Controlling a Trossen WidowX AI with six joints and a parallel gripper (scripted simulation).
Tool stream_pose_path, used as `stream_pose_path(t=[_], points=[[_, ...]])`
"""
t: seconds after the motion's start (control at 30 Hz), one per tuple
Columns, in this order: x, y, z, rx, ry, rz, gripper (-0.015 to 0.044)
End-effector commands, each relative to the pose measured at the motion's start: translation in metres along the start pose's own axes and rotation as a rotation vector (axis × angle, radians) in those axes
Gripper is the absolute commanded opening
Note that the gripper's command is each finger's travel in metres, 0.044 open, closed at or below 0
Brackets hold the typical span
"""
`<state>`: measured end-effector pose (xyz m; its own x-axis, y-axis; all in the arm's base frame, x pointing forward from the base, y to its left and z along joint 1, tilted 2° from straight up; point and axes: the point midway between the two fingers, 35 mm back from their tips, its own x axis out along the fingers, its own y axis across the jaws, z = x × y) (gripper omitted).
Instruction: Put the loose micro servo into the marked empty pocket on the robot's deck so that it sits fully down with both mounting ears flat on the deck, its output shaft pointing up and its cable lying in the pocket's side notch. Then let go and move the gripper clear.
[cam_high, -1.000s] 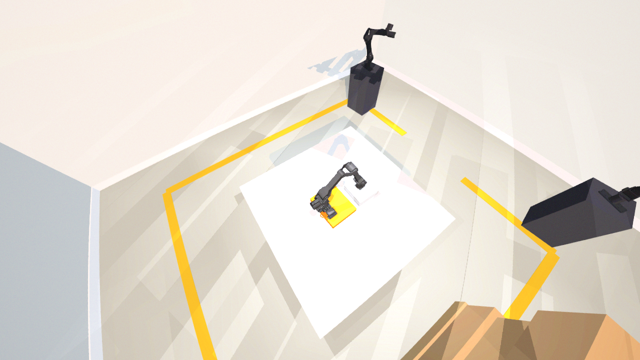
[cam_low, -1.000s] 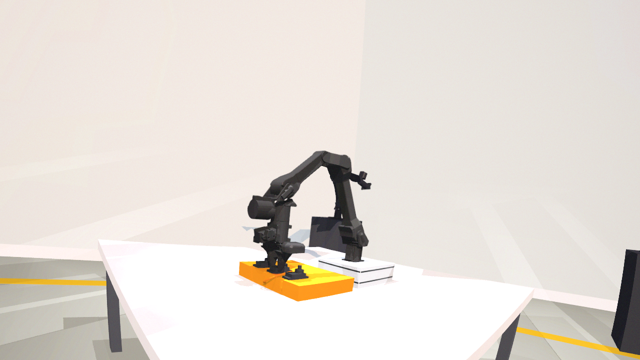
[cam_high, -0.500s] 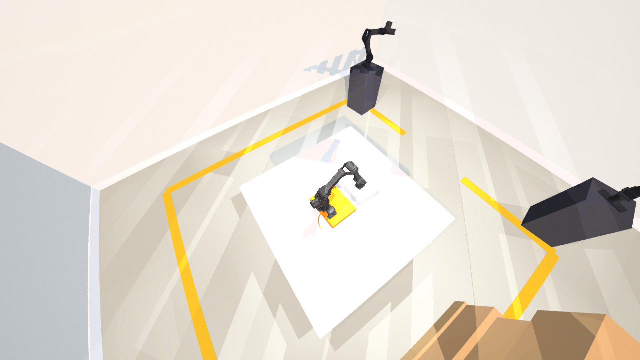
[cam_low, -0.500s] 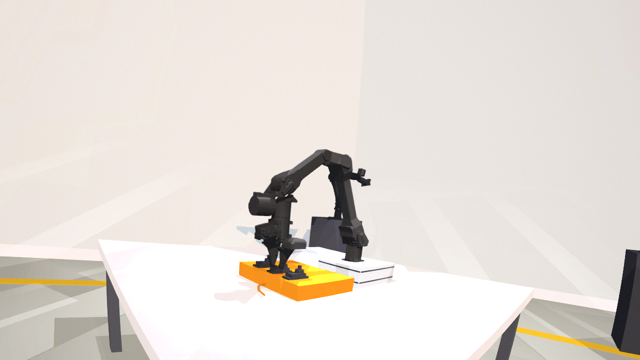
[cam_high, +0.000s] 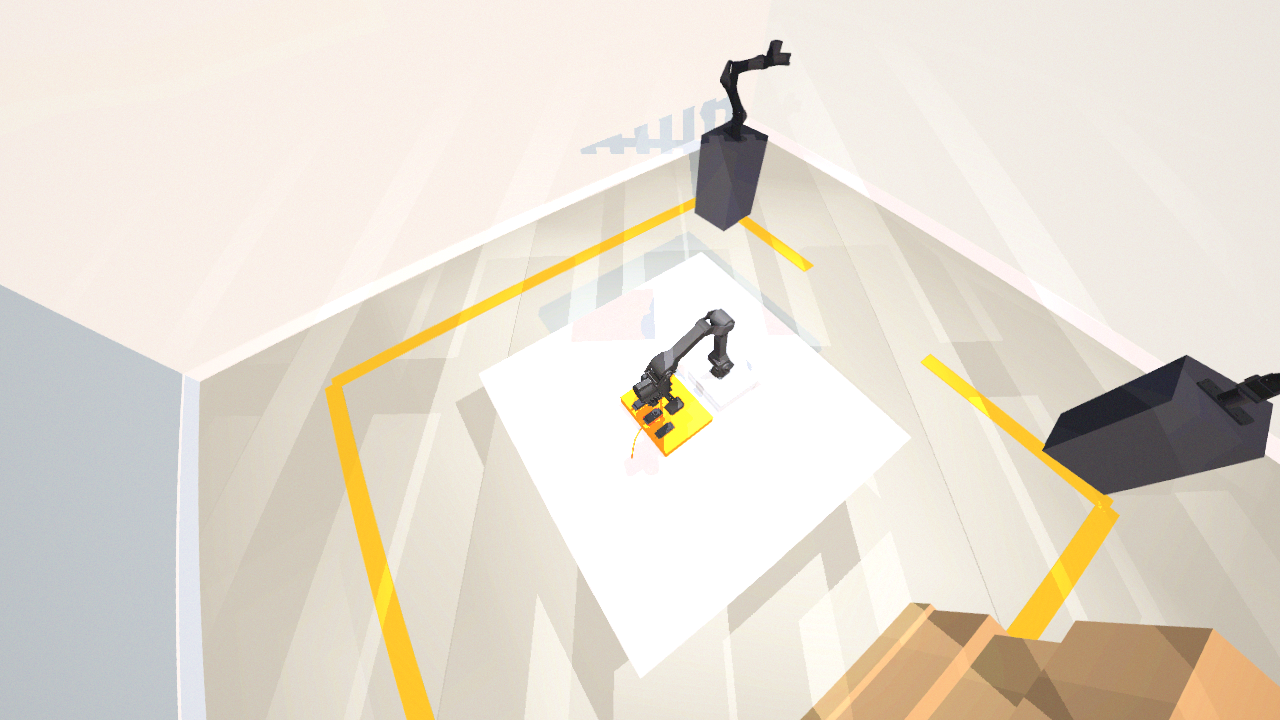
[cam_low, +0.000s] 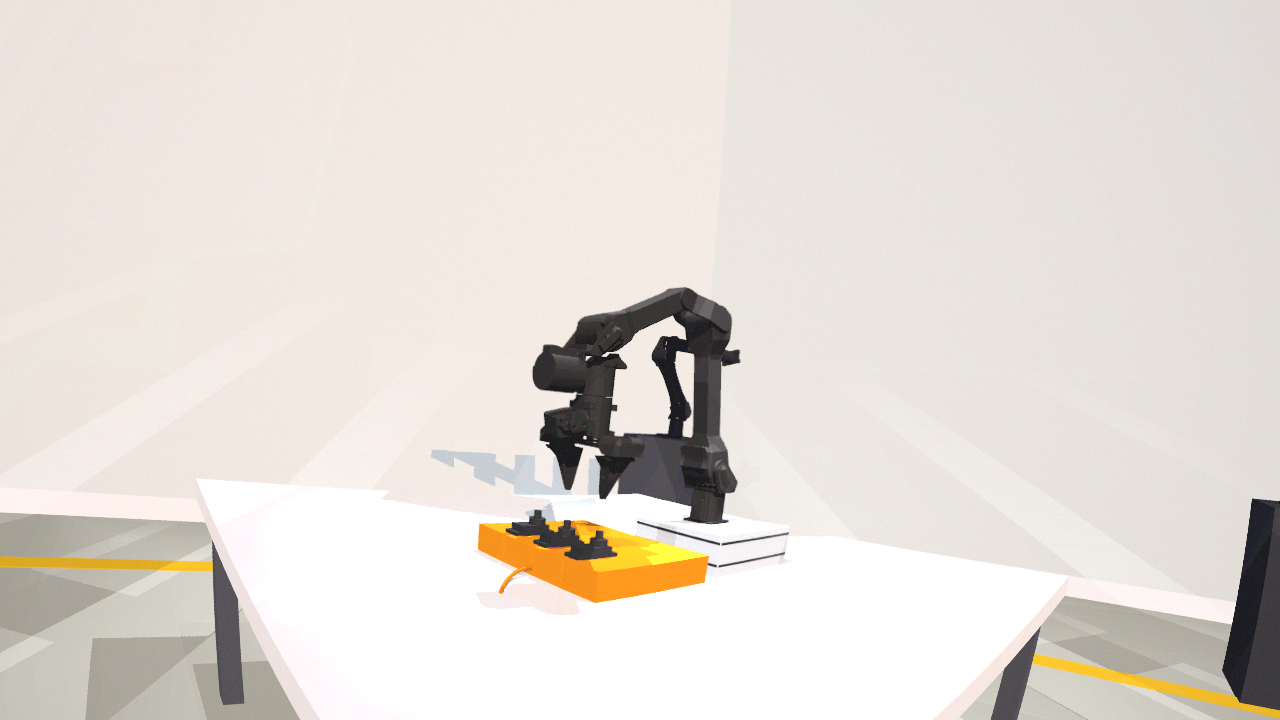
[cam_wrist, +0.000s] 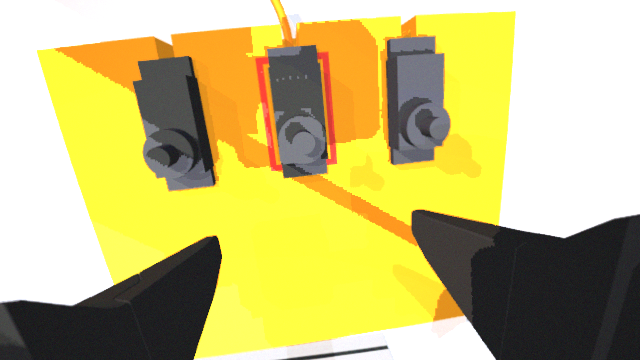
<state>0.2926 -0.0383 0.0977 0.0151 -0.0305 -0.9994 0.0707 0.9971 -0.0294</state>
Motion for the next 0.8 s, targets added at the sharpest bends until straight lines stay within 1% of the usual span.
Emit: stream_pose_path(t=[0.0, 0.07, 0.27, 0.37, 0.5, 0.77], points=[[-0.021, 0.0, -0.042, -0.002, 0.003, 0.001, 0.044], [-0.024, 0.0, -0.05, -0.002, 0.004, 0.001, 0.044], [-0.026, 0.0, -0.05, -0.002, 0.004, 0.001, 0.044], [-0.041, 0.0, -0.048, -0.001, -0.001, 0.0, 0.044], [-0.073, 0.0, -0.049, 0.001, -0.01, 0.0, 0.044], [-0.075, 0.0, -0.049, 0.001, -0.01, 0.0, 0.044]])
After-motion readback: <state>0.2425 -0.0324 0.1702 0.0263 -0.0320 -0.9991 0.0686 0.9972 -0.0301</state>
